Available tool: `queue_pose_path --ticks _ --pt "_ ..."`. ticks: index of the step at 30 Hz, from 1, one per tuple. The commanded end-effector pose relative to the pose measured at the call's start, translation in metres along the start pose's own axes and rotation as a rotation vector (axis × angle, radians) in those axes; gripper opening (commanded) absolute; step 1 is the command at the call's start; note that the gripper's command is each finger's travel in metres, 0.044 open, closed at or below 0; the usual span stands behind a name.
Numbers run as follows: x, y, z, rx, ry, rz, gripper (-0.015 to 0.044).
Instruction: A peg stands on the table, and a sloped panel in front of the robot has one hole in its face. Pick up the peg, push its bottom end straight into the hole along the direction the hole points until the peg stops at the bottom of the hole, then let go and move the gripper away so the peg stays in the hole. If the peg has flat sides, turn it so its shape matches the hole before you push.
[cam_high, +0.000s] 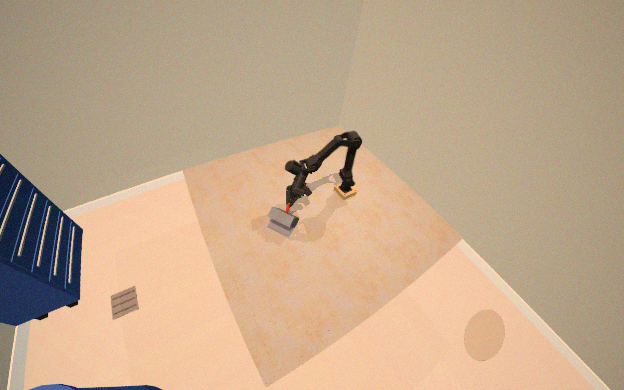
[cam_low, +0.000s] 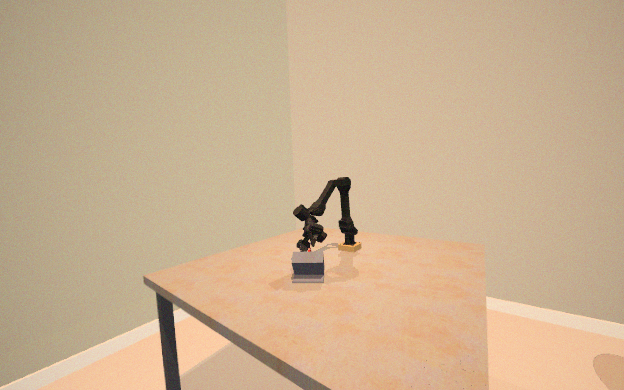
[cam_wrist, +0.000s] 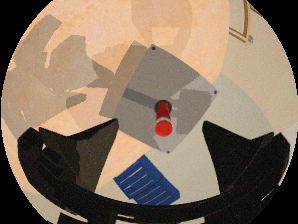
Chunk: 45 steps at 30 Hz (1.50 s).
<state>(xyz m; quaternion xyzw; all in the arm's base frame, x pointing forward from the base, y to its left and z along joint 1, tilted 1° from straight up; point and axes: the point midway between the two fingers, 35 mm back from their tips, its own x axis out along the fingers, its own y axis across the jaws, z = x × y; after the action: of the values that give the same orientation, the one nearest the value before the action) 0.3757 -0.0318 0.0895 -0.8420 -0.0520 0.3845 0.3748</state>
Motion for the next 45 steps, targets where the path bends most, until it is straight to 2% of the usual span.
queue_pose_path --ticks 1,45 --pt "-0.006 -0.001 -0.001 -0.004 -0.001 -0.004 0.044" --pt "-0.079 0.005 -0.003 0.0 0.004 0.002 0.044"
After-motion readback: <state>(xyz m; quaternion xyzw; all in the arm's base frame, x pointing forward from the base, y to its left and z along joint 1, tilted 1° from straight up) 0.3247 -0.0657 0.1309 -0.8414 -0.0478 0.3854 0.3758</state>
